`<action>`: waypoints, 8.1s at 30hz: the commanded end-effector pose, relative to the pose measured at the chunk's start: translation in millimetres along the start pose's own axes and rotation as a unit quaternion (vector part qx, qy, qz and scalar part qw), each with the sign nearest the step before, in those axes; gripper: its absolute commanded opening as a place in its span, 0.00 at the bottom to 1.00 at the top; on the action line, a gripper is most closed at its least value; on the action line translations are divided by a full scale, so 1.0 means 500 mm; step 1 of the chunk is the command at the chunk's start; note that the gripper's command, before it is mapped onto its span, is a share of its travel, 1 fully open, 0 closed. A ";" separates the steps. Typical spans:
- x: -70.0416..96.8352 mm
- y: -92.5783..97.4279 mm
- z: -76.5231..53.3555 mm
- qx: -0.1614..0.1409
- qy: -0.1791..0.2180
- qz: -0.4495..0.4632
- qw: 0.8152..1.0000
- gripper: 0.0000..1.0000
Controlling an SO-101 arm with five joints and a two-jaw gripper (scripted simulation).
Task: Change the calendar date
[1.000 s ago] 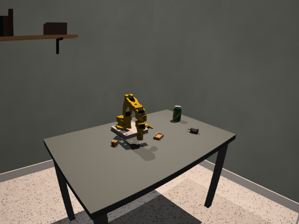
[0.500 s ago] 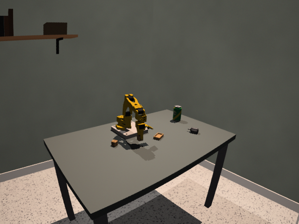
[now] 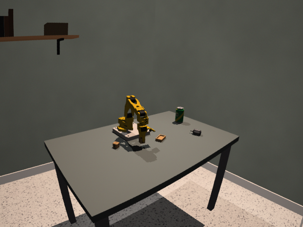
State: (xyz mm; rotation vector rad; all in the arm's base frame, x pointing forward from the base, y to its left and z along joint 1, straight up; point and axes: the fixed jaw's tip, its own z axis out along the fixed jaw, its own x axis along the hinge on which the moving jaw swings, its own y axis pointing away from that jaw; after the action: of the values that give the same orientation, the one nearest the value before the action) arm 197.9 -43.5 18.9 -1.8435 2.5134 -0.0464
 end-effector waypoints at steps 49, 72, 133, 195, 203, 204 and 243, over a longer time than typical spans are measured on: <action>0.004 0.007 0.045 -0.010 0.000 0.001 1.000 0.00; 0.004 0.008 0.058 -0.010 0.000 0.001 1.000 0.00; 0.004 0.008 0.063 -0.010 0.000 0.001 1.000 0.36; 0.003 -0.004 -0.077 0.020 -0.002 0.001 1.000 0.36; 0.002 -0.024 -0.143 0.114 -0.010 0.001 0.993 0.35; 0.002 -0.024 -0.143 0.114 -0.010 0.001 0.993 0.35; 0.048 -0.034 -0.232 0.237 0.017 -0.041 0.970 0.35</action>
State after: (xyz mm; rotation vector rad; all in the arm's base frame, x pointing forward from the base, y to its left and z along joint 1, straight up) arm 204.5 -62.2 131.4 -1.7240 2.2019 -0.5829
